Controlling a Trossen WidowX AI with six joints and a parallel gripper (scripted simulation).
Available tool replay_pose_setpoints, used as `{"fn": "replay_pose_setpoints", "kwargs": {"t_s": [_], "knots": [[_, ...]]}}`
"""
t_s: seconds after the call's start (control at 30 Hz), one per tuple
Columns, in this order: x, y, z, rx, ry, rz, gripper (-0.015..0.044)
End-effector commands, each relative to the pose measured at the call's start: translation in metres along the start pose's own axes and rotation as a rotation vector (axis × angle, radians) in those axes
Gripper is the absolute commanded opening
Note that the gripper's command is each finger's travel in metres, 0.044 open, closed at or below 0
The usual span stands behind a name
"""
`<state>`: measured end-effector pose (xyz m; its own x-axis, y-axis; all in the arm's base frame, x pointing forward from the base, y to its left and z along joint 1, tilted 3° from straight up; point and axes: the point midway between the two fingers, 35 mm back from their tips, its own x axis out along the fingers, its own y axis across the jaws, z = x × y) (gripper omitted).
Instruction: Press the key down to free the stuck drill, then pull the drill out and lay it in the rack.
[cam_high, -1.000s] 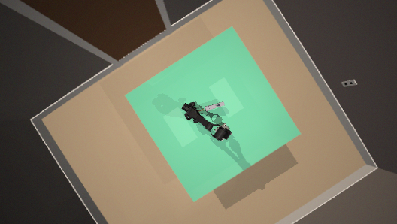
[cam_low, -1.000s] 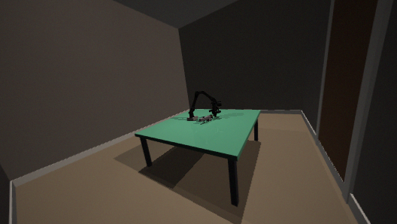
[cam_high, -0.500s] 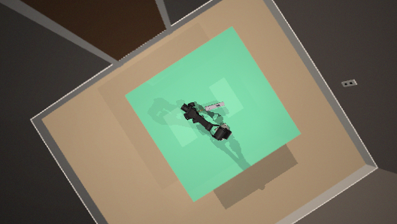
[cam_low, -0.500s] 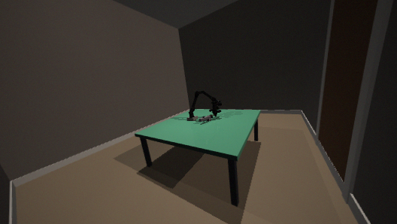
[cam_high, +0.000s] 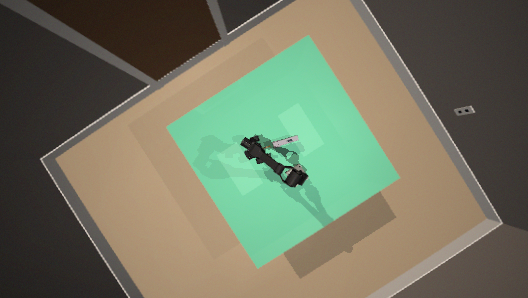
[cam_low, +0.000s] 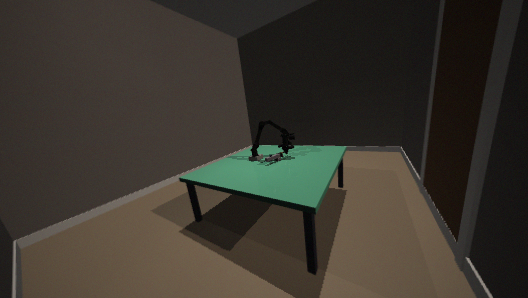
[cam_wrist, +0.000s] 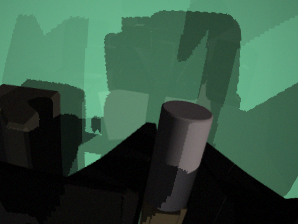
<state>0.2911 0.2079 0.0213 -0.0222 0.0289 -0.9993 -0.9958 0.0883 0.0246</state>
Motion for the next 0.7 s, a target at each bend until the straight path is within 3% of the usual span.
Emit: {"fn": "replay_pose_setpoints", "kwargs": {"t_s": [0.0, 0.67], "knots": [[-0.003, 0.0, 0.0, -0.004, -0.002, 0.001, 0.0], [-0.018, 0.0, -0.001, -0.004, -0.002, 0.001, 0.0]]}}
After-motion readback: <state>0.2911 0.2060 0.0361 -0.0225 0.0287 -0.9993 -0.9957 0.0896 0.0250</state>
